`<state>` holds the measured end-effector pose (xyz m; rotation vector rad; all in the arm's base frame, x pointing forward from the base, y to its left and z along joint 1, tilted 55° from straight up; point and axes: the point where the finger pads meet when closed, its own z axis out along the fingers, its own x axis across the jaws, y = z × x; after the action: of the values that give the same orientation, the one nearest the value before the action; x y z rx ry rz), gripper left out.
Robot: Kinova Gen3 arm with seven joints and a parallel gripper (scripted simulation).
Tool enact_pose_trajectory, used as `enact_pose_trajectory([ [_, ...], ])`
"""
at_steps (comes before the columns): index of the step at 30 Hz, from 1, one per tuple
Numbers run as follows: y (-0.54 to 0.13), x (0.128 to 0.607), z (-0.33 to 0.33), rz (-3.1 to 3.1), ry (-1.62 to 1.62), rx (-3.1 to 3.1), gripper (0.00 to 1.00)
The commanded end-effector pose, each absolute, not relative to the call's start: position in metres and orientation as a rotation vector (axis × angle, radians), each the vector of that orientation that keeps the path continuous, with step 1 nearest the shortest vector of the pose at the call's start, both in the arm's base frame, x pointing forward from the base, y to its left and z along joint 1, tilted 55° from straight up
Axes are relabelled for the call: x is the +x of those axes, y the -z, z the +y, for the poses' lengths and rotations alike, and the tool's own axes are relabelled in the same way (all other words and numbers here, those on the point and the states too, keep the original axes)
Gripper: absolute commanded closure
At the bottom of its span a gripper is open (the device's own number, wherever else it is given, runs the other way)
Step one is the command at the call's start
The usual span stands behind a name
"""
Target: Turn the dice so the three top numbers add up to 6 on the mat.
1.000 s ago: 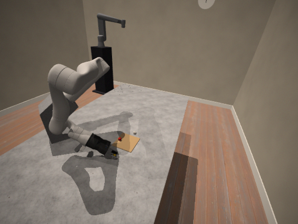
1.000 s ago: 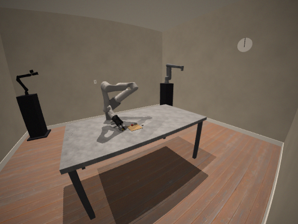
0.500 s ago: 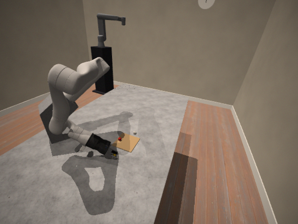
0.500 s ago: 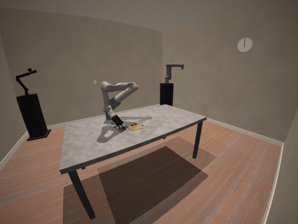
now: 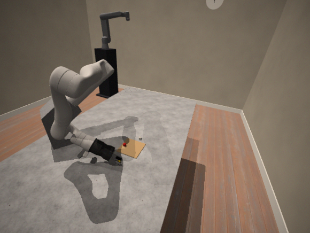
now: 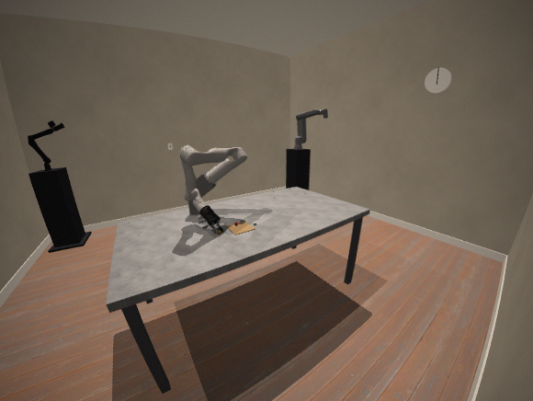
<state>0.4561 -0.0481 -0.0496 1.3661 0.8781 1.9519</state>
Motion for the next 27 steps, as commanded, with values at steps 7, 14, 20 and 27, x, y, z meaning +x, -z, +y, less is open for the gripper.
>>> enact_pose_trajectory([
  [7,0.055,0.434,-0.053,0.877,-1.950,1.366,0.36],
  [14,0.061,0.413,-0.057,0.877,-1.950,1.366,0.36],
  [20,0.062,0.410,-0.058,0.877,-1.950,1.366,0.36],
  [27,0.058,0.407,-0.062,0.877,-1.950,1.366,0.36],
])
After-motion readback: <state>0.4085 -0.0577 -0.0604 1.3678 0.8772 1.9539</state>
